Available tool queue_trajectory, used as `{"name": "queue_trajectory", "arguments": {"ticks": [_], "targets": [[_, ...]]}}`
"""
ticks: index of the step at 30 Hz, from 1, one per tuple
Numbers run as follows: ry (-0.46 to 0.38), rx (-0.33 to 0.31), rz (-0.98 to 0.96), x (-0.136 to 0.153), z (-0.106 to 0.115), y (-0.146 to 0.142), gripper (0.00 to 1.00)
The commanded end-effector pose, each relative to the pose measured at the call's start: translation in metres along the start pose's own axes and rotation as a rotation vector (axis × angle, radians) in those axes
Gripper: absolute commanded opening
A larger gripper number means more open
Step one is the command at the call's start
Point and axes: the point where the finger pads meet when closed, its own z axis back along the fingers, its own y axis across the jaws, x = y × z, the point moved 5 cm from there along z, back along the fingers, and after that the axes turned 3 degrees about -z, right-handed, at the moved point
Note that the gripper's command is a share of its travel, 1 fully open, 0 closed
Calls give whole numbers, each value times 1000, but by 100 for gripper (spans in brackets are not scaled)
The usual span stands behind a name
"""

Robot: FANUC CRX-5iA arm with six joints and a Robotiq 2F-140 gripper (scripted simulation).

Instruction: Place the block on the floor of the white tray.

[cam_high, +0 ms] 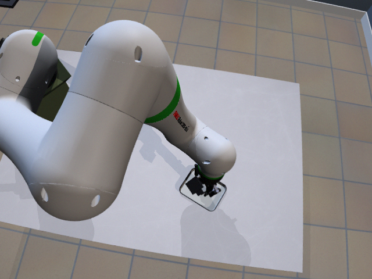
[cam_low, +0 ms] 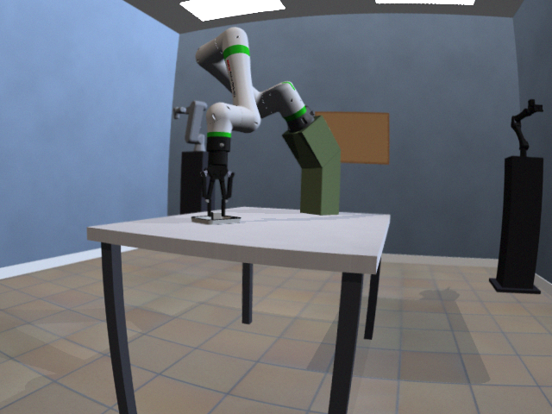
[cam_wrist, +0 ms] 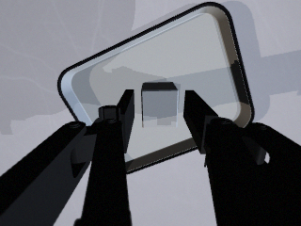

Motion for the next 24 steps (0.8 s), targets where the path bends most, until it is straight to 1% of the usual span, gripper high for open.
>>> {"name": "queue_trajectory", "arguments": {"ticks": [1,13,24], "targets": [[-1,-1,0,1,8,-1,39],[-1,-1,0,1,44,-1,39],[-1,-1,0,1,52,-1,39]]}}
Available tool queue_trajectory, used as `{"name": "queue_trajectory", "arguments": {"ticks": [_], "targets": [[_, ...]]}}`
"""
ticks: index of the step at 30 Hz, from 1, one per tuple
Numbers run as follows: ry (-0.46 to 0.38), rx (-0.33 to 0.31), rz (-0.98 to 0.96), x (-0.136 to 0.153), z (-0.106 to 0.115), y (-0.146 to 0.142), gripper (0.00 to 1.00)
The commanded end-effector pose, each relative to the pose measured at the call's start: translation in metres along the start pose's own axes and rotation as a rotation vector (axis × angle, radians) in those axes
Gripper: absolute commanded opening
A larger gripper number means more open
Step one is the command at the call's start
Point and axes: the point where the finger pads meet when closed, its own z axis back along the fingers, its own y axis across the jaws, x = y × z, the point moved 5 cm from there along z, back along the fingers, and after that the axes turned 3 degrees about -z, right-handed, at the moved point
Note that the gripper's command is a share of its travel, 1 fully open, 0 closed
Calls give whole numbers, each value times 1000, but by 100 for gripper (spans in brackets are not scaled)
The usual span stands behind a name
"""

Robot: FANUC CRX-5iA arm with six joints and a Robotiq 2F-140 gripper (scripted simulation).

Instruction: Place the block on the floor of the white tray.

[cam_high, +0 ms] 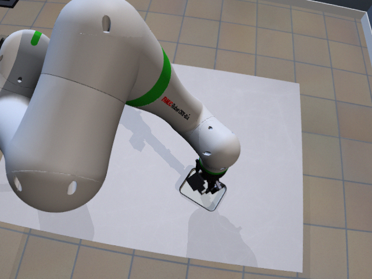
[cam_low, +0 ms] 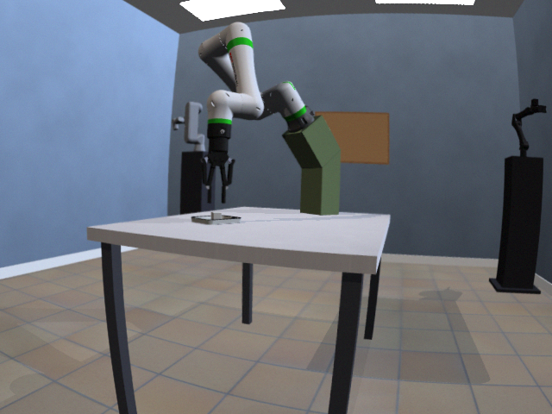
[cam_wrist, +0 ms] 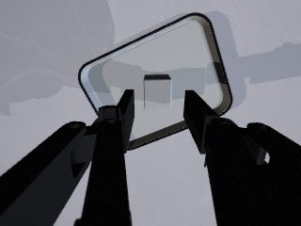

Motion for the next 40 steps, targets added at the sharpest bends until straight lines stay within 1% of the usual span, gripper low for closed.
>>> {"name": "queue_trajectory", "arguments": {"ticks": [1,8,10,11,13,16,23,25,26,40], "targets": [[-1,-1,0,0,1,-1,39],[-1,-1,0,0,1,0,39],[0,-1,0,2,1,6,39],[1,-2,0,3,1,14,39],[0,-1,0,8,1,41,39],[0,0,0,19,1,99,39],[-1,-1,0,35,1,195,39],[-1,-1,0,35,1,195,39],[-1,-1,0,42,1,235,39],[-1,-1,0,42,1,235,39]]}}
